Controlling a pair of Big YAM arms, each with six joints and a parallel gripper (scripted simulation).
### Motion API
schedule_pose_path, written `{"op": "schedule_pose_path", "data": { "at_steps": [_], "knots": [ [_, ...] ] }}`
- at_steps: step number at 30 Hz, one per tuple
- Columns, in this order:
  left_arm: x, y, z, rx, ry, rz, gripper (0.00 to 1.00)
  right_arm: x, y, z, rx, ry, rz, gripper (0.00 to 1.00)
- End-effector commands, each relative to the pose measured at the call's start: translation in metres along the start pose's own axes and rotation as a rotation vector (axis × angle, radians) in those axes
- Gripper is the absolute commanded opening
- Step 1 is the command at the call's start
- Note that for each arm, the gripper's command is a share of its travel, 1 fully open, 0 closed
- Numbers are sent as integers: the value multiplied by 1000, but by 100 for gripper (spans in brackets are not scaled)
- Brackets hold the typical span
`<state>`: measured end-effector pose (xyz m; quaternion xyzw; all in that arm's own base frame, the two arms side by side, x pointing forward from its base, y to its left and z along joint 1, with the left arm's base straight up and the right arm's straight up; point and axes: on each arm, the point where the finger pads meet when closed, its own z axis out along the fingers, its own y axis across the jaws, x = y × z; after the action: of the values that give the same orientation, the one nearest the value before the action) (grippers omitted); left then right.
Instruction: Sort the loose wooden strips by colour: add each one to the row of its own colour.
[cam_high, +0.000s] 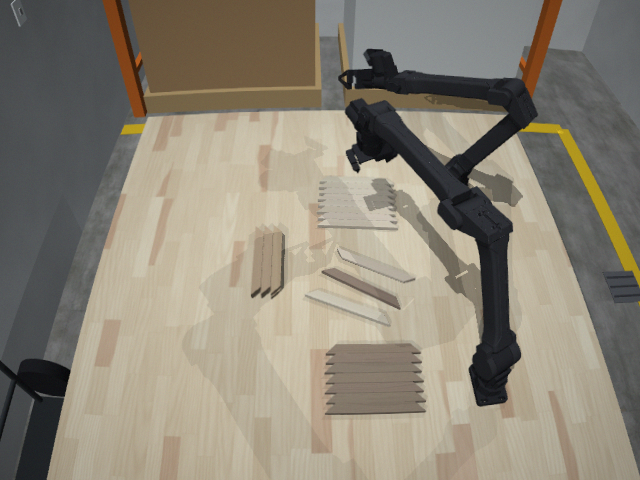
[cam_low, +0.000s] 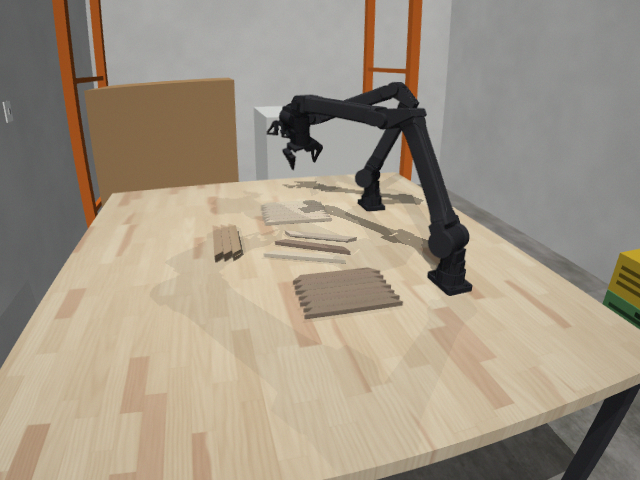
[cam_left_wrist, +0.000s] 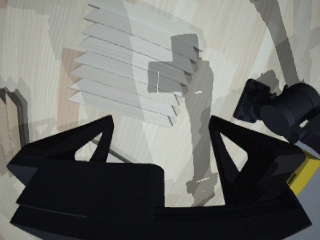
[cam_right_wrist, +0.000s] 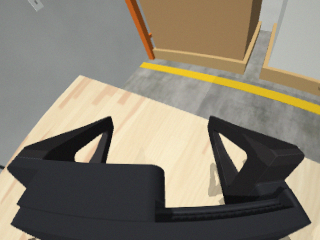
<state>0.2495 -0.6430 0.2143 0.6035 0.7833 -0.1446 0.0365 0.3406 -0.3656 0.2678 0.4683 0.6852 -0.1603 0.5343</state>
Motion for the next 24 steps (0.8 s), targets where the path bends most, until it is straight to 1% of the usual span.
{"op": "schedule_pose_path", "data": {
  "at_steps": [1,17,18,19,20,24],
  "knots": [
    [-5,-3,-13,-3,-28,8,100,-11,4,-2,-7,-24,1,100],
    [-5,-3,-13,-3,-28,8,100,-11,4,-2,-7,-24,1,100],
    [-12,-2,-14,-5,-40,10,100,-23,8,-2,-14,-43,4,100],
    [-15,15,-42,-24,-96,-15,100,-41,24,-8,-47,-79,-13,100],
    [-6,18,-32,-21,-69,-25,100,-46,27,-8,-52,-87,-14,100],
    [-5,32,-39,-33,-96,-43,100,-46,36,-9,-69,-89,-27,100]
  ]
}}
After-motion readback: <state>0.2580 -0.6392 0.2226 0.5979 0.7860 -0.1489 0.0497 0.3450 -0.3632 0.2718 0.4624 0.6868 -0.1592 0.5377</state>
